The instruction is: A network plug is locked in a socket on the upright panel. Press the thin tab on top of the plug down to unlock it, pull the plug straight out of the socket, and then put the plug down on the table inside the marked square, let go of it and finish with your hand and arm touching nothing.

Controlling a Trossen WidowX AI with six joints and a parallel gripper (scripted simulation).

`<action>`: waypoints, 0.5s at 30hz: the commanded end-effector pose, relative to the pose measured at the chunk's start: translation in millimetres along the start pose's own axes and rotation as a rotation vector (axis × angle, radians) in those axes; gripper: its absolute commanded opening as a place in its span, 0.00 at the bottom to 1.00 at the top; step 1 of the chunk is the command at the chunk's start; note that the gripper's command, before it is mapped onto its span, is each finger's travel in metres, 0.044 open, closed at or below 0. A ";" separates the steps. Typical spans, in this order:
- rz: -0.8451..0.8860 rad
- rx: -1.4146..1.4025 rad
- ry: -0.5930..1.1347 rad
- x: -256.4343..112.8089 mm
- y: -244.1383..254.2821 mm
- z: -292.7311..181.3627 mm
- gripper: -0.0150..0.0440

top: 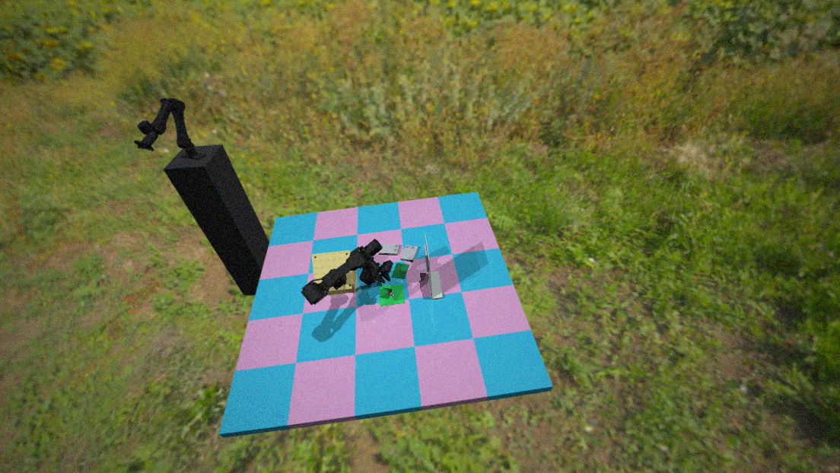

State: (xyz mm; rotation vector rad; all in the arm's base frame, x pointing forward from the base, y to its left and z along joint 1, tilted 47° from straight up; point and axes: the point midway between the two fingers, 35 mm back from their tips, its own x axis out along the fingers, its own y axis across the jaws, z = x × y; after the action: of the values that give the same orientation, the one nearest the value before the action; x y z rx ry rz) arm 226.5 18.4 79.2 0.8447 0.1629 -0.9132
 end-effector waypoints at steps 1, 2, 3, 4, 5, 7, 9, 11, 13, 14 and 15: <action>0.007 0.005 -0.002 -4.3 4.0 0.4 0.52; 0.007 0.005 -0.003 -5.1 4.5 0.5 0.52; 0.007 0.005 -0.003 -6.0 5.0 0.6 0.52; 0.008 0.005 -0.003 -6.9 5.4 0.7 0.52; 0.008 0.005 -0.004 -7.7 5.9 0.9 0.52; 0.009 0.005 -0.004 -9.5 6.9 1.1 0.52; 0.010 0.004 -0.005 -11.3 7.8 1.5 0.52; 0.010 0.004 -0.006 -13.1 8.8 1.8 0.52; 0.012 0.004 -0.007 -14.9 9.7 2.2 0.52; 0.012 0.004 -0.007 -15.8 10.2 2.3 0.52; 0.013 0.004 -0.008 -16.7 10.7 2.5 0.52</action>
State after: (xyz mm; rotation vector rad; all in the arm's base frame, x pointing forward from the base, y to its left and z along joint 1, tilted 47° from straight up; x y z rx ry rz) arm 223.3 27.5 90.5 0.8409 0.1566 -0.9105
